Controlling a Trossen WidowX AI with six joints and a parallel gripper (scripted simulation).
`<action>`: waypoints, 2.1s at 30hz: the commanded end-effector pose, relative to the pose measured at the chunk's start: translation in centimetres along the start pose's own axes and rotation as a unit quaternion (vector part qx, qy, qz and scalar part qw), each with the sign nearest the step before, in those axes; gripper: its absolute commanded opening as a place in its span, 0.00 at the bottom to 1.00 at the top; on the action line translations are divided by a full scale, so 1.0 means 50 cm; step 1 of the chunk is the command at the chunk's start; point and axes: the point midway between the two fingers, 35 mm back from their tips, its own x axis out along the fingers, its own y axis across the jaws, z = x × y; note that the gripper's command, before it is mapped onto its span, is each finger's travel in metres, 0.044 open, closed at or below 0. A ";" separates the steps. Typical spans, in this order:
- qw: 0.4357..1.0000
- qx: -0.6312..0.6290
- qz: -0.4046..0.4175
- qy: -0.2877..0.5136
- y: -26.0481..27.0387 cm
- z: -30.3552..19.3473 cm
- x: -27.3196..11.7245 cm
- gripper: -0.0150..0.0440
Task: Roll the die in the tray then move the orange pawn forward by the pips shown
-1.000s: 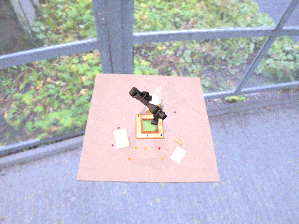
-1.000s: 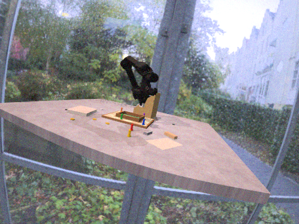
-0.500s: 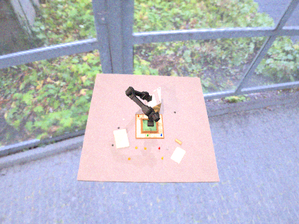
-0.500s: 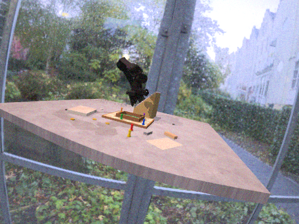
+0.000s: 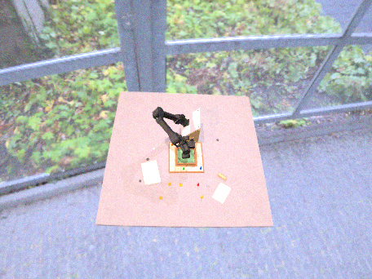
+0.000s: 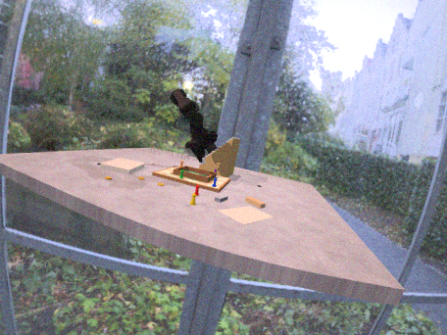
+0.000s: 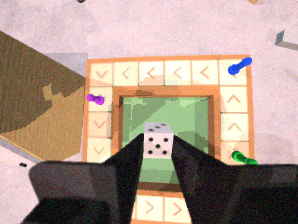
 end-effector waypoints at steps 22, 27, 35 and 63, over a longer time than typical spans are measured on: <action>0.965 -0.023 -0.047 -0.257 -0.012 -0.027 -0.091 0.25; 0.965 -0.023 -0.047 -0.257 -0.007 -0.028 -0.092 0.25; 0.965 -0.023 -0.047 -0.257 -0.008 -0.028 -0.093 0.25; 0.973 -0.018 -0.034 -0.226 0.001 0.000 -0.150 1.00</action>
